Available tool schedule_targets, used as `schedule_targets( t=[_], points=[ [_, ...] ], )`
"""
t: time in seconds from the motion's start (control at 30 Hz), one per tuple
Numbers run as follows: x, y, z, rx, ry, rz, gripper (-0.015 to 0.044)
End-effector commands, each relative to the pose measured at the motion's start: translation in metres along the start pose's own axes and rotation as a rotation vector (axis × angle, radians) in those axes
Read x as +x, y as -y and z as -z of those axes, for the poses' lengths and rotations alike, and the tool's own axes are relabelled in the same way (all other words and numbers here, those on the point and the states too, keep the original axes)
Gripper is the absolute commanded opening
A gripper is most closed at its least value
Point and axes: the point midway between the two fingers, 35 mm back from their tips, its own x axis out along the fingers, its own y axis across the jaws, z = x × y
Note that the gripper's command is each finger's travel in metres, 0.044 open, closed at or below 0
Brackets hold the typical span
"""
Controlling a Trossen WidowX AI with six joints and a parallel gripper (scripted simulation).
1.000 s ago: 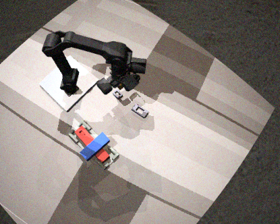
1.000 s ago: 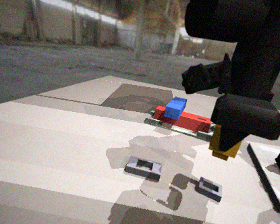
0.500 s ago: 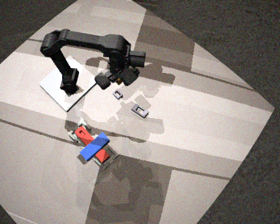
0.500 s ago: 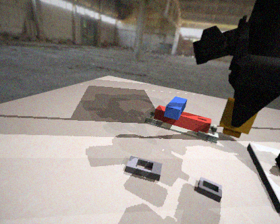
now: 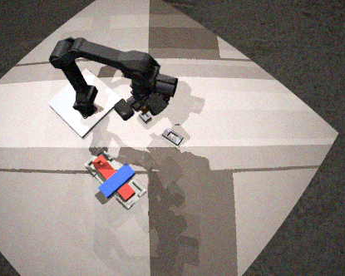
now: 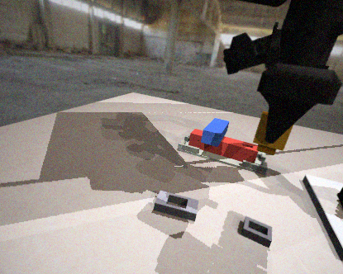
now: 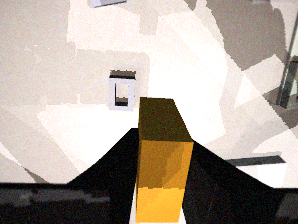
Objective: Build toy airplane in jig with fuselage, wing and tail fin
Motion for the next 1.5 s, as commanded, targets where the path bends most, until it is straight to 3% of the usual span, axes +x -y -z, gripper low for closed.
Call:
schedule_targets(
  t=[0.0, 1.47],
  points=[
    [0.005, 0.011, -0.007, -0.006, -0.007, 0.001, 0.0],
    [0.031, 0.141, -0.046, -0.024, -0.004, 0.013, 0.0]
  ],
)
